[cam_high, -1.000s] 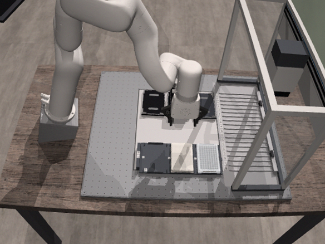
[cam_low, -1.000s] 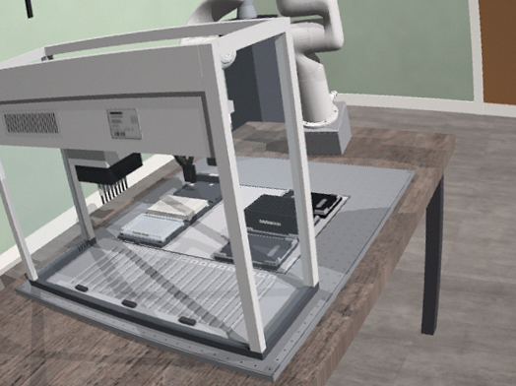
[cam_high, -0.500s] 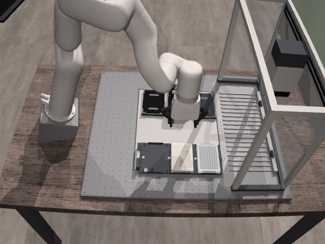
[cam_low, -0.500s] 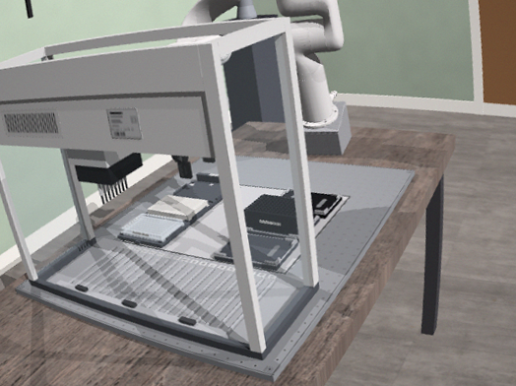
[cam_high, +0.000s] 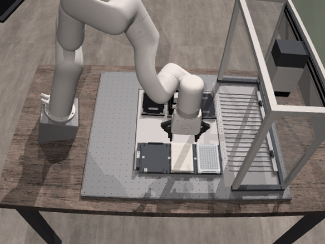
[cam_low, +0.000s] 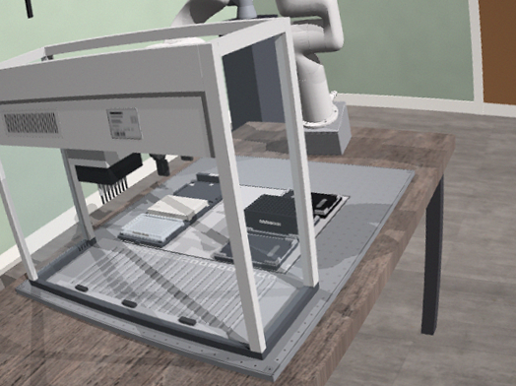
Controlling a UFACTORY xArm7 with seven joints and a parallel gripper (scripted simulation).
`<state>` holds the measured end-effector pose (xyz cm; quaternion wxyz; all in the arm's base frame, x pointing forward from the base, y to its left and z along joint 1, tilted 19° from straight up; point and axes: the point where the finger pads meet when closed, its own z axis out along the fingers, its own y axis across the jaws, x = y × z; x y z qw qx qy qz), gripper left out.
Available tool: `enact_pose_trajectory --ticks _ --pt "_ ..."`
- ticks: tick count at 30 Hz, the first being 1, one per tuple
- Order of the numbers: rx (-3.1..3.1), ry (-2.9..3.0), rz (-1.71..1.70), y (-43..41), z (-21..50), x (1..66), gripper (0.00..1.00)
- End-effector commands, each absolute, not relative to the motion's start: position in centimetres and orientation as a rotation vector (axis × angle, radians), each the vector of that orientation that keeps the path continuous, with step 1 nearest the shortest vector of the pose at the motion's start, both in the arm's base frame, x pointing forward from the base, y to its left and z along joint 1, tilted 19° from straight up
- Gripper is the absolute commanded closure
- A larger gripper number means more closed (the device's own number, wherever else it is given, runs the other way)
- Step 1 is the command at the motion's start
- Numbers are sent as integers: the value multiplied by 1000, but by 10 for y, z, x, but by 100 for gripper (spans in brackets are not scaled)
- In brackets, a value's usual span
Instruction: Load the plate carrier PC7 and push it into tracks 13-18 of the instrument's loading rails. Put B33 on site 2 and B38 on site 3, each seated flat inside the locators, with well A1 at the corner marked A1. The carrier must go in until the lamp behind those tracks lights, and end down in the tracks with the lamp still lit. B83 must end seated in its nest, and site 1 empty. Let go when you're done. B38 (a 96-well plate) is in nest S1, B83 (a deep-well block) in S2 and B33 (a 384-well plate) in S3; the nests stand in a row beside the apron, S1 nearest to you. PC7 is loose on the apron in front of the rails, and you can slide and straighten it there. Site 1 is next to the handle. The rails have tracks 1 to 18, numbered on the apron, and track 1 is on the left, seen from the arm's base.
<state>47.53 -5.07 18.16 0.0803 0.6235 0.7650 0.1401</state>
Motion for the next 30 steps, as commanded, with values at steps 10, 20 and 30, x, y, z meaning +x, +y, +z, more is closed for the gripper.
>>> enact_pose_trajectory --ticks 10,20,30 --pt "1862 2287 426 -104 180 489 0" --pt "1863 2287 425 -153 178 499 0" --pt "1862 2286 425 -169 177 502 0"
